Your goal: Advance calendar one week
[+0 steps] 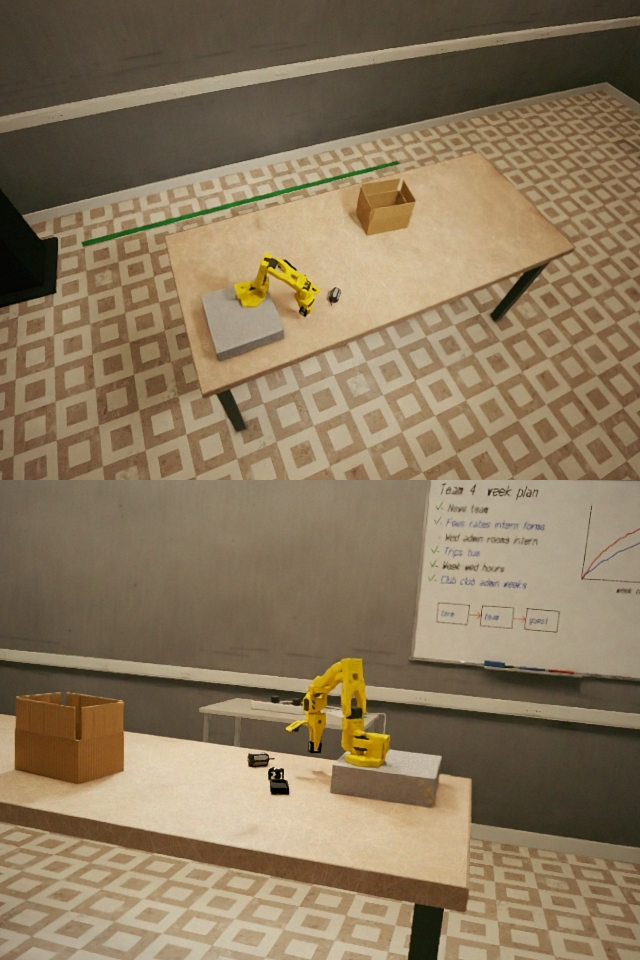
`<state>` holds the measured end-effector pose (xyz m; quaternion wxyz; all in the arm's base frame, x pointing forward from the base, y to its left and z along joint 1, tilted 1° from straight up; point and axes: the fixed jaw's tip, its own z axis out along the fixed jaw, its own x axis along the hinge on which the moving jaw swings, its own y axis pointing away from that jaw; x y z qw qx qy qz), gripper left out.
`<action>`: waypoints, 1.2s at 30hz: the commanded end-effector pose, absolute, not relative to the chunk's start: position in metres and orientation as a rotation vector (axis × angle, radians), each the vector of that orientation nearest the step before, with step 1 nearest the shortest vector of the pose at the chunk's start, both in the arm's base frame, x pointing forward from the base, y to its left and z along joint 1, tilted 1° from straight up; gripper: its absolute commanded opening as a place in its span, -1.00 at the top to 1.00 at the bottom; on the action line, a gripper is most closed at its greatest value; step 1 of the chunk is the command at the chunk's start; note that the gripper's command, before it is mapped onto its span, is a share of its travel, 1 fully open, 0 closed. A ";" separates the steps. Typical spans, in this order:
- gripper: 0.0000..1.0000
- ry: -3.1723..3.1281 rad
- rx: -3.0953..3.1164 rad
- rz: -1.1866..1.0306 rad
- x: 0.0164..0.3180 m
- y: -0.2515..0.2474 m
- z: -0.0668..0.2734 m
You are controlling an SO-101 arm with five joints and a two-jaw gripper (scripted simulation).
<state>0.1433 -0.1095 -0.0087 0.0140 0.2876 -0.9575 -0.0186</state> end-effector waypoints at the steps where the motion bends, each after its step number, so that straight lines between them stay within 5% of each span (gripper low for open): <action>1: 1.00 -2.993 0.901 -0.035 0.145 -0.112 -0.004; 23: 1.00 -3.004 0.934 0.009 0.150 -0.115 0.004; 36: 1.00 -2.837 1.364 0.010 0.176 -0.068 0.004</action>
